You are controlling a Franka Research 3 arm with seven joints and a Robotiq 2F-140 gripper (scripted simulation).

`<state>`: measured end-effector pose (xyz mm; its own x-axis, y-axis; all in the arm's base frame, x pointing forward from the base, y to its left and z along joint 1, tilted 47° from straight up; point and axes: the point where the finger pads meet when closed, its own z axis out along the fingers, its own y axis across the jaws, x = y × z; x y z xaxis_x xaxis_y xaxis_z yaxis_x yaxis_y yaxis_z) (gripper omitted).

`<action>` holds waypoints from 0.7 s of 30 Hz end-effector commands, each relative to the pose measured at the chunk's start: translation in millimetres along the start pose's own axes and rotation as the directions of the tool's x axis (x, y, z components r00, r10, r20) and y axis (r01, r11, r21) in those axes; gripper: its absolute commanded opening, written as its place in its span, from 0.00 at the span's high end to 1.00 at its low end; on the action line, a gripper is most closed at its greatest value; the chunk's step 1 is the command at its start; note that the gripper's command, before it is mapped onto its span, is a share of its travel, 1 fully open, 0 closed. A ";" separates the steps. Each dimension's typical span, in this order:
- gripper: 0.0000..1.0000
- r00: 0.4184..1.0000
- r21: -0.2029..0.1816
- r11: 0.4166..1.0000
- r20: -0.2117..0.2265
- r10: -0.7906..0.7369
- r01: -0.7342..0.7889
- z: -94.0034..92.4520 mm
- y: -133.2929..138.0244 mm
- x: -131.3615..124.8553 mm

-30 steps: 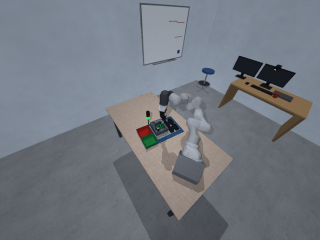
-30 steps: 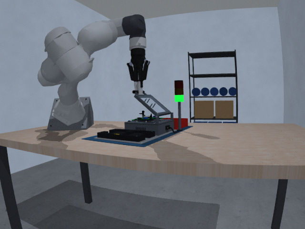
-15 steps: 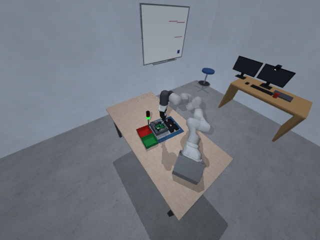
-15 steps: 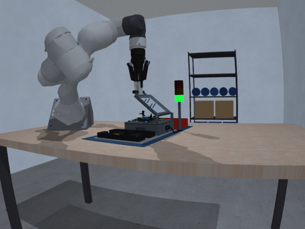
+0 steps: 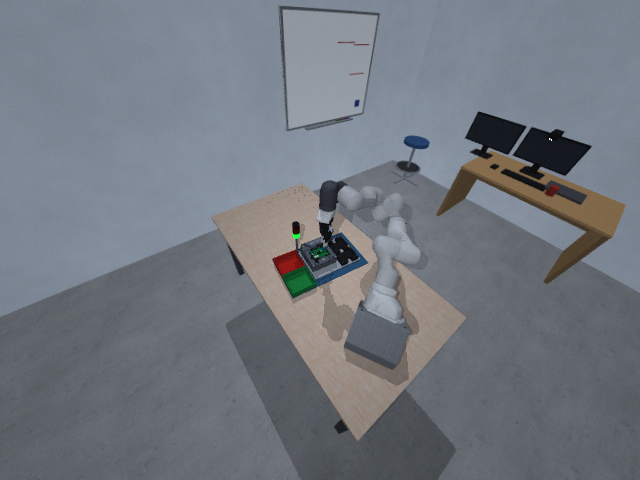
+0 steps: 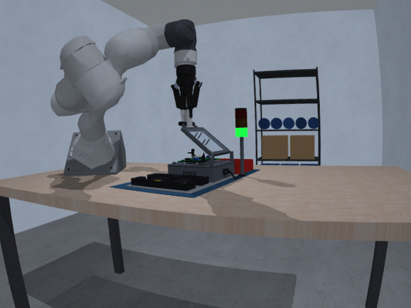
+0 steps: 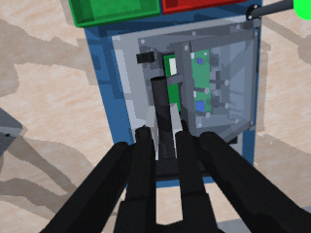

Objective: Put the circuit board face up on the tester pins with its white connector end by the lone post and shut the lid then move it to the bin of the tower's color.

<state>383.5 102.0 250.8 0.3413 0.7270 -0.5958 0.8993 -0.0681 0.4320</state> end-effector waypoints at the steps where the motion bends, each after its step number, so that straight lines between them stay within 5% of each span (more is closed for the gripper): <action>1: 1.00 1.000 -0.002 1.000 -0.002 0.005 -0.005 -2.8 3.1 0.8; 21: 1.00 1.000 -0.002 1.000 -0.002 0.005 -0.005 -40.3 41.9 0.8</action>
<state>403.5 122.7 287.5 0.3555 0.7242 -0.5909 0.8969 -0.0862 0.4338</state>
